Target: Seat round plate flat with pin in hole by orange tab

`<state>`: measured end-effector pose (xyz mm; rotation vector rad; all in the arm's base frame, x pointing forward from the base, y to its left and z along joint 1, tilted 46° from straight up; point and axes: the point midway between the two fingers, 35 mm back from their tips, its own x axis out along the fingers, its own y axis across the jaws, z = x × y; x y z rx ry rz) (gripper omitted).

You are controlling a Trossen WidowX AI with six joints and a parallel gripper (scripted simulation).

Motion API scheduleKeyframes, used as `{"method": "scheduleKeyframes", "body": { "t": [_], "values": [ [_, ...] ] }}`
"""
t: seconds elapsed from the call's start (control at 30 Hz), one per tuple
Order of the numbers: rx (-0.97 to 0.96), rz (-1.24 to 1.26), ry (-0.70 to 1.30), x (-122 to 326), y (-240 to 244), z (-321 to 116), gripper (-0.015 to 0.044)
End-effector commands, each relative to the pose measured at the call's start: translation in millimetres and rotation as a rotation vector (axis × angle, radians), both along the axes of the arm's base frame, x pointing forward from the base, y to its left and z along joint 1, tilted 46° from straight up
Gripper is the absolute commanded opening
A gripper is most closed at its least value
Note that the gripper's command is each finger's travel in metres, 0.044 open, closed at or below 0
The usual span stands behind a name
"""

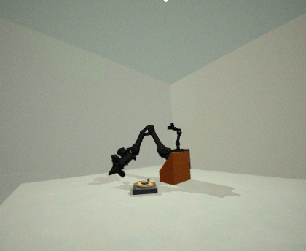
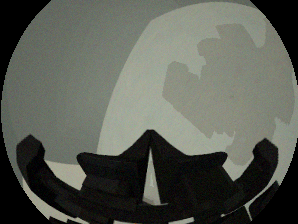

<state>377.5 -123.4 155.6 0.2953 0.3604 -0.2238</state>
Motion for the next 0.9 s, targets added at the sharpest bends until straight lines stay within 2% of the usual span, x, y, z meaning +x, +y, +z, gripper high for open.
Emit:
{"method": "scheduleKeyframes", "body": {
  "t": [0.0,0.2,0.37,0.43,0.63,0.7,0.87],
  "values": [
    [0.063,0.027,0.175,5.1,42.8,-39.4,0.0000],
    [0.066,0.039,0.472,-13.9,98.7,-98.6,0.0000],
    [-0.084,0.041,0.810,-64.1,149.0,-151.2,0.0000],
    [-0.114,0.040,0.846,-71.3,153.2,-155.4,0.0000],
    [-0.486,0.044,1.095,-133.7,175.2,-171.7,0.0000],
    [-0.530,0.045,1.110,-138.8,176.1,-171.1,0.0000],
    [-0.847,0.061,1.160,-165.6,180.3,-159.7,0.0000]
  ]
}}
